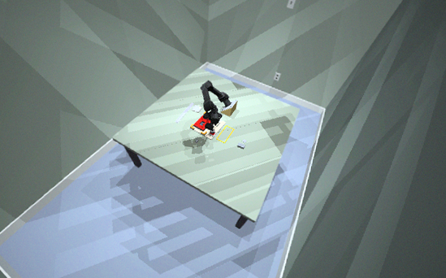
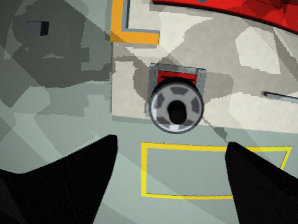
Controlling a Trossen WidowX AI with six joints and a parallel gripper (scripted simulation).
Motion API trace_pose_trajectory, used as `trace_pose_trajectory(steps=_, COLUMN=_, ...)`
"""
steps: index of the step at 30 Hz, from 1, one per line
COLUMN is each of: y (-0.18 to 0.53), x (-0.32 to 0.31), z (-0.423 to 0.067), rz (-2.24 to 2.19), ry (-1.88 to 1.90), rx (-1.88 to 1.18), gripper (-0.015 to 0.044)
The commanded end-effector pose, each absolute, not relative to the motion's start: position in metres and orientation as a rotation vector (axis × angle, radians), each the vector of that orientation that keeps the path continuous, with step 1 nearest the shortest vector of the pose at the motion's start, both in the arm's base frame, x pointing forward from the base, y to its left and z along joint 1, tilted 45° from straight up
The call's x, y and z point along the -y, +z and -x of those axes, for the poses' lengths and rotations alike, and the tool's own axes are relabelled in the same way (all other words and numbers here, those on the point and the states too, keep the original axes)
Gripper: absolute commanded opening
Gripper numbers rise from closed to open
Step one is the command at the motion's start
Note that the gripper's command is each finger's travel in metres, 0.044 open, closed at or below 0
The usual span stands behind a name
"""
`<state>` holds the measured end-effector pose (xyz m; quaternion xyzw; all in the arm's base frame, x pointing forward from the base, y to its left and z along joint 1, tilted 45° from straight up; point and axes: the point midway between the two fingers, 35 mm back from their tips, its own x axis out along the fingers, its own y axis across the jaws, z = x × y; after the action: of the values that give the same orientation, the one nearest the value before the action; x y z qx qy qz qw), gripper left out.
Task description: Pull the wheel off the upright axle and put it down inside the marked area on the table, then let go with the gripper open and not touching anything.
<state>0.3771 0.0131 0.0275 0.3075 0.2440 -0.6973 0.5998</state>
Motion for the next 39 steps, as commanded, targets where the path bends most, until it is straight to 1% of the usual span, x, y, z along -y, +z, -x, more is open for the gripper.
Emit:
trace_pose_trajectory(steps=1, y=0.015, x=0.001, z=-0.375, rz=-0.702, ry=-1.623, rx=-0.565, gripper=0.03)
trace_pose_trajectory(steps=11, y=-0.006, x=0.027, z=-0.369, rz=-0.7, ry=-1.624, rx=-0.562, gripper=0.03)
trace_pose_trajectory(steps=14, y=-0.006, x=0.025, z=-0.368, rz=-0.698, ry=-1.634, rx=-0.569, gripper=0.0221)
trace_pose_trajectory(steps=23, y=-0.006, x=0.025, z=-0.368, rz=-0.698, ry=-1.634, rx=-0.569, gripper=0.0161)
trace_pose_trajectory(steps=29, y=-0.005, x=0.024, z=-0.369, rz=-0.699, ry=-1.633, rx=-0.569, gripper=0.0004)
trace_pose_trajectory(steps=39, y=-0.003, x=0.021, z=-0.369, rz=-0.699, ry=-1.633, rx=-0.568, gripper=0.0)
